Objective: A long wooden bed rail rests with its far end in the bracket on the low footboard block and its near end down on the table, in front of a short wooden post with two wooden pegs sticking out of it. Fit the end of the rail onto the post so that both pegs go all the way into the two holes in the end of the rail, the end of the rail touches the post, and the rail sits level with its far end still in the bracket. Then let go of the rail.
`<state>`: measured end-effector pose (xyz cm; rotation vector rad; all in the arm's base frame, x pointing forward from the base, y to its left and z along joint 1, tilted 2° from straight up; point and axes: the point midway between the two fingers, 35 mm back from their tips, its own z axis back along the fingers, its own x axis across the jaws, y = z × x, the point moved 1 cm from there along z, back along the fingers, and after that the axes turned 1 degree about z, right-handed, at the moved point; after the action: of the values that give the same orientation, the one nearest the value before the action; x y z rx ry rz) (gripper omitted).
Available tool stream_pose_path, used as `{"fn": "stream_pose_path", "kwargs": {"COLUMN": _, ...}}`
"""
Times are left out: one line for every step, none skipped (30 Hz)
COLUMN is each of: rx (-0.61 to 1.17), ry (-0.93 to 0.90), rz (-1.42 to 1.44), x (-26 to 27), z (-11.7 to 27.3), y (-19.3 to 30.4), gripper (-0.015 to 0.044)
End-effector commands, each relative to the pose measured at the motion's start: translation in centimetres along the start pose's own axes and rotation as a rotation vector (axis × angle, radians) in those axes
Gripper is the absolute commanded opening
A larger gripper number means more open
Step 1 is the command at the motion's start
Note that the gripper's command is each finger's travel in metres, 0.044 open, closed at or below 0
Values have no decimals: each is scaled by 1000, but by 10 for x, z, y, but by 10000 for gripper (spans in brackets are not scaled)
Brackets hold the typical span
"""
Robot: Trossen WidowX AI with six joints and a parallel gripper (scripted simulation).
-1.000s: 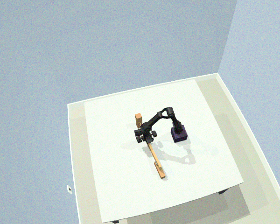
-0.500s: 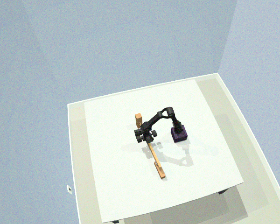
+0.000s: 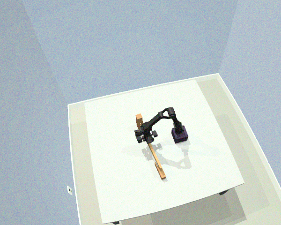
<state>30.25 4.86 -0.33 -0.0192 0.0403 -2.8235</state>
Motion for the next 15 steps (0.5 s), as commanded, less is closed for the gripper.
{"fn": "stream_pose_path", "kwargs": {"rx": -4, "ry": 20, "rz": 4, "x": -5, "z": 8, "y": -1, "gripper": 0}}
{"fn": "stream_pose_path", "kwargs": {"rx": -4, "ry": 20, "rz": 4, "x": -5, "z": 8, "y": -1, "gripper": 0}}
{"fn": "stream_pose_path", "kwargs": {"rx": -4, "ry": 20, "rz": 4, "x": -5, "z": 9, "y": -1, "gripper": 0}}
{"fn": "stream_pose_path", "kwargs": {"rx": -4, "ry": 20, "rz": 4, "x": -5, "z": 9, "y": -1, "gripper": 0}}
{"fn": "stream_pose_path", "kwargs": {"rx": -4, "ry": 20, "rz": 4, "x": -5, "z": 10, "y": -1, "gripper": 0}}
{"fn": "stream_pose_path", "kwargs": {"rx": -4, "ry": 20, "rz": 4, "x": -5, "z": 10, "y": -1, "gripper": 0}}
{"fn": "stream_pose_path", "kwargs": {"rx": -4, "ry": 20, "rz": 4, "x": -5, "z": 11, "y": -1, "gripper": 0}}
{"fn": "stream_pose_path", "kwargs": {"rx": -4, "ry": 20, "rz": 4, "x": -5, "z": 11, "y": -1, "gripper": 0}}
{"fn": "stream_pose_path", "kwargs": {"rx": -4, "ry": 20, "rz": 4, "x": -6, "z": 12, "y": -1, "gripper": 0}}
{"fn": "stream_pose_path", "kwargs": {"rx": -4, "ry": 20, "rz": 4, "x": -6, "z": 12, "y": -1, "gripper": 0}}
{"fn": "stream_pose_path", "kwargs": {"rx": -4, "ry": 20, "rz": 4, "x": -6, "z": 13, "y": -1, "gripper": 0}}
{"fn": "stream_pose_path", "kwargs": {"rx": -4, "ry": 20, "rz": 4, "x": -6, "z": 13, "y": -1, "gripper": 0}}
{"fn": "stream_pose_path", "kwargs": {"rx": -4, "ry": 20, "rz": 4, "x": -6, "z": 14, "y": -1, "gripper": 0}}
{"fn": "stream_pose_path", "kwargs": {"rx": -4, "ry": 20, "rz": 4, "x": -6, "z": 14, "y": -1, "gripper": 0}}
{"fn": "stream_pose_path", "kwargs": {"rx": -4, "ry": 20, "rz": 4, "x": -6, "z": 15, "y": -1, "gripper": 0}}
